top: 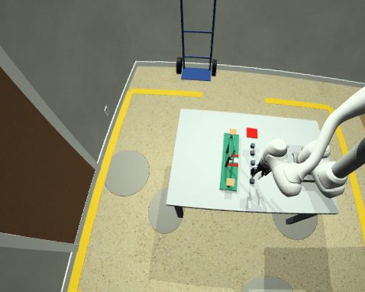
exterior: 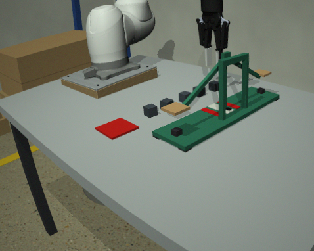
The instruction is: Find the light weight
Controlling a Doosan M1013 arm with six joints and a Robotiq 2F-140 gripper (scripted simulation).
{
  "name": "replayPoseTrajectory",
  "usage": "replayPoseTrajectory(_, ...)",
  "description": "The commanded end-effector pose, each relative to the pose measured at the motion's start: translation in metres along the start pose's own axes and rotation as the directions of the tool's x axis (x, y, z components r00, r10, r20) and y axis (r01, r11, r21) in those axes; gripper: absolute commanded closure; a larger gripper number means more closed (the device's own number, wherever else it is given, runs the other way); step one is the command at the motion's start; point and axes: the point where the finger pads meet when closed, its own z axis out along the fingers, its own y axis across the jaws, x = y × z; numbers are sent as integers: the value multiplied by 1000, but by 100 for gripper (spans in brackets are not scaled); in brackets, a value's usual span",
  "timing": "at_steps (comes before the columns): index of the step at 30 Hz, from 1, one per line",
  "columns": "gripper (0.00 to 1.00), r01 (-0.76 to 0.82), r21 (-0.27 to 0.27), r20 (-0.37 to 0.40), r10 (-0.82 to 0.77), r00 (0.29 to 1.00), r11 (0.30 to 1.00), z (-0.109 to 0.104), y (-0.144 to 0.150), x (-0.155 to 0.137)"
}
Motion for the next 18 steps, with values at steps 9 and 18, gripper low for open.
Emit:
replayPoseTrajectory(9,65,0,0,0,0,1000,1000,11,0,0)
replayPoseTrajectory(18,65,0,0,0,0,1000,1000,22,0,0)
